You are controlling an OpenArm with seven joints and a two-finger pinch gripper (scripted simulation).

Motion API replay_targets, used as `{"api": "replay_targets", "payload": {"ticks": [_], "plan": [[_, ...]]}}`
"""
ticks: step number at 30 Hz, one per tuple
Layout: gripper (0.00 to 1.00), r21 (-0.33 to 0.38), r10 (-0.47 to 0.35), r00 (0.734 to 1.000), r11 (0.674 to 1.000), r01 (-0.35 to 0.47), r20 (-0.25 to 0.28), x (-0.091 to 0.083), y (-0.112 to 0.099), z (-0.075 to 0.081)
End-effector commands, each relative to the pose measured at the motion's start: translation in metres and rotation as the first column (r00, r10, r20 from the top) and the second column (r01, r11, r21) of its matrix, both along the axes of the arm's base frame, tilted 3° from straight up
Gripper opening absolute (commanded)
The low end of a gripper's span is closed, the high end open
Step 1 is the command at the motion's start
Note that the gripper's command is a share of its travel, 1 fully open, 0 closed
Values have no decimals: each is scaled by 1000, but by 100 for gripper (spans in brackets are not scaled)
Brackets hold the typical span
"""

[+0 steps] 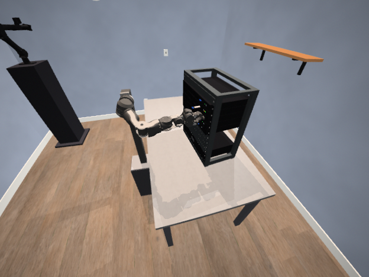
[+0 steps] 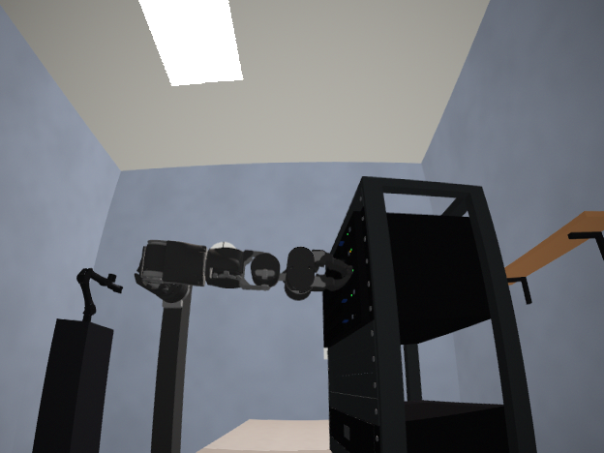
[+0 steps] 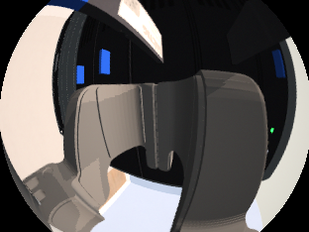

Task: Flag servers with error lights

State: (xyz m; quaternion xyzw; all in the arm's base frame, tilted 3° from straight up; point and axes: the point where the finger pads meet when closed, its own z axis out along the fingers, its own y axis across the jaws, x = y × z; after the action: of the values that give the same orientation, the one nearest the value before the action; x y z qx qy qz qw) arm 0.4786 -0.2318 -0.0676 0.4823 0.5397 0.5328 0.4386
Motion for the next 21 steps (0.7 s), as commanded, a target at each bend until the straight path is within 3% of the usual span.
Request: {"api": "replay_targets", "payload": {"ticks": [1,14,21], "plan": [[0,1,2,1000,1000,-2,4,1,2,3],[0,0,5,1000,1000,-5,7,-1,3,4],[0,0,5,1000,1000,-5,7,-17,0,5]]}}
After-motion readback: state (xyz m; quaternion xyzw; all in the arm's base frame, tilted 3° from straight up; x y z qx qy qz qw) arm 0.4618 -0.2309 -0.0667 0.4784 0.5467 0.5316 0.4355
